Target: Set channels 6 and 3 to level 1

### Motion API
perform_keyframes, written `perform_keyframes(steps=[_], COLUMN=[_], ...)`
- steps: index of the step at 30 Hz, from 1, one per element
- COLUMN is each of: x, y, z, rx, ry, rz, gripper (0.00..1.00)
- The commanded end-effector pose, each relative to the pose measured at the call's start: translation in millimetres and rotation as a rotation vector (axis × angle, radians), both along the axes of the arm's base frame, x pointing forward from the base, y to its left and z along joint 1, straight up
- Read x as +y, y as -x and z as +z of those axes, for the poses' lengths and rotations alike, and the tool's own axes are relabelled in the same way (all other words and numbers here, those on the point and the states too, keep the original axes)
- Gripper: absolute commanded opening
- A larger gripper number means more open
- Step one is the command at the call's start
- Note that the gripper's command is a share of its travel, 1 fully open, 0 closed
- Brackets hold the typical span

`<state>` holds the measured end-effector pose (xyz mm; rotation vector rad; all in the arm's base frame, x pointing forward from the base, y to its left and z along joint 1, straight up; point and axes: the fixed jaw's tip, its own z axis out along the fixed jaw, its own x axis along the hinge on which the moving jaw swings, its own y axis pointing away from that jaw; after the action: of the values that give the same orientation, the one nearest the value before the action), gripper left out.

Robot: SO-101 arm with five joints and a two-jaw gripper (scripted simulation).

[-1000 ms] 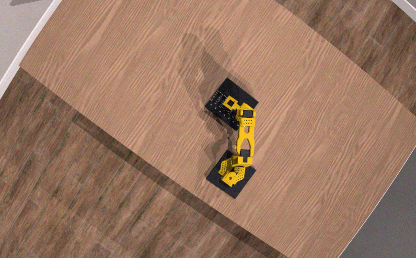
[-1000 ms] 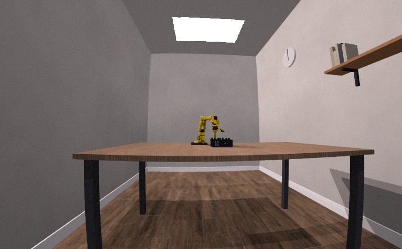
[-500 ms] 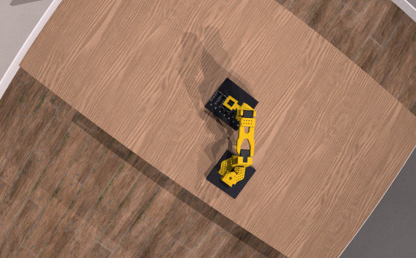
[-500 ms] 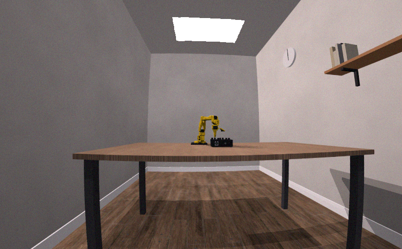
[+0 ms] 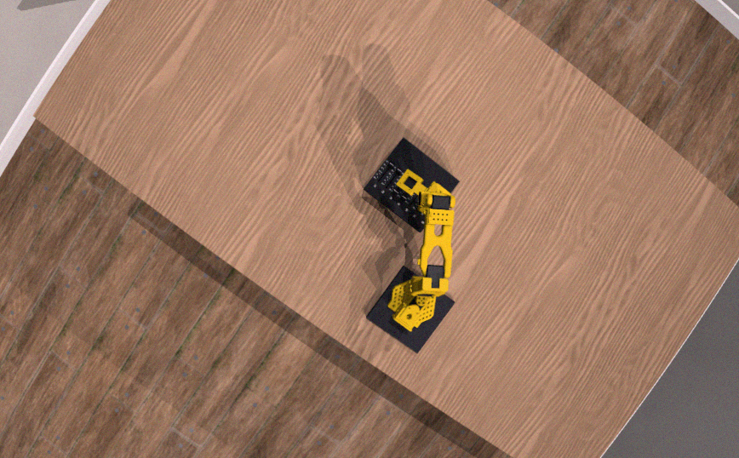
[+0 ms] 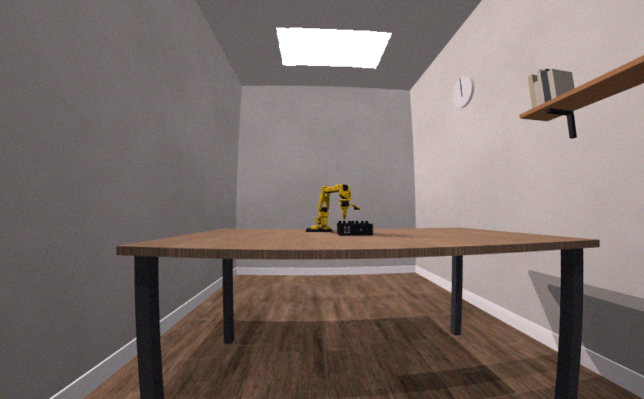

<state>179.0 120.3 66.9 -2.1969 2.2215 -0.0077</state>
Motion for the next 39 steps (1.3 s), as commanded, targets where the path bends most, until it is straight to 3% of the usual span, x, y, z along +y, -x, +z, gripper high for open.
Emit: perform_keyframes(steps=[1,20,39], x=[-1.0,-1.9,-1.4], y=[0.1,0.0,-0.7], z=[-0.6,18.8,25.7], rx=[0.010,-0.036,-0.063], ry=[0.005,-0.024,-0.042], rz=[0.001,-0.001,-0.002], gripper=[0.00,0.00,0.00])
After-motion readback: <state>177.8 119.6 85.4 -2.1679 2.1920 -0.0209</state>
